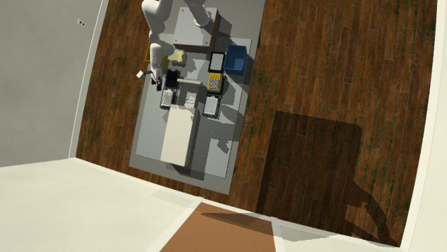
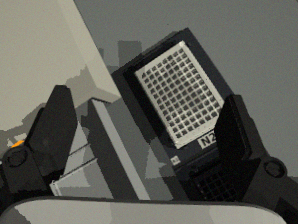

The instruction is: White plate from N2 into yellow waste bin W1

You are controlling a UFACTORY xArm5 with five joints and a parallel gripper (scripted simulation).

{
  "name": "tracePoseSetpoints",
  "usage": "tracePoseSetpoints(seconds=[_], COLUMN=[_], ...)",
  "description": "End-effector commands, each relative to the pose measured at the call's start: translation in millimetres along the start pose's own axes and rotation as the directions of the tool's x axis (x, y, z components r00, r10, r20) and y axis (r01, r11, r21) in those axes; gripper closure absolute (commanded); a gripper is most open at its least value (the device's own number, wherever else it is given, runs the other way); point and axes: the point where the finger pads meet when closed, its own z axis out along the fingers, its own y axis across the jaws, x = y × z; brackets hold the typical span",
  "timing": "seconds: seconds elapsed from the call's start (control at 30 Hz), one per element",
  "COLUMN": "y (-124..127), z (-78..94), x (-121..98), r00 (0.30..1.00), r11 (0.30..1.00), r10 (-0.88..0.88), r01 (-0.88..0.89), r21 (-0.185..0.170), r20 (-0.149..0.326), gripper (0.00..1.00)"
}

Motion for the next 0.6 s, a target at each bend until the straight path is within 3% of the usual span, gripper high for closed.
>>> tracePoseSetpoints(seconds=[0.0,0.07,0.17,0.33,0.4,0.57], y=[-17.6,-27.5,-28.5,-47.8,-49.0,-66.1], z=[-4.8,-9.0,-10.2,-22.6,-24.7,-40.9], x=[-4.0,-8.6,-9.0,-19.4,-20.3,-31.3], r00=[0.996,0.989,0.989,0.964,0.963,0.923], r11=[0.999,0.996,0.996,0.988,0.988,0.974], r10=[-0.047,-0.082,-0.082,-0.151,-0.151,-0.219], r01=[0.048,0.083,0.083,0.155,0.155,0.228], r21=[-0.006,-0.009,-0.007,-0.003,-0.002,0.011], r20=[0.074,0.123,0.124,0.221,0.222,0.315], gripper=[0.00,0.00,0.00,0.00,0.00,0.00])
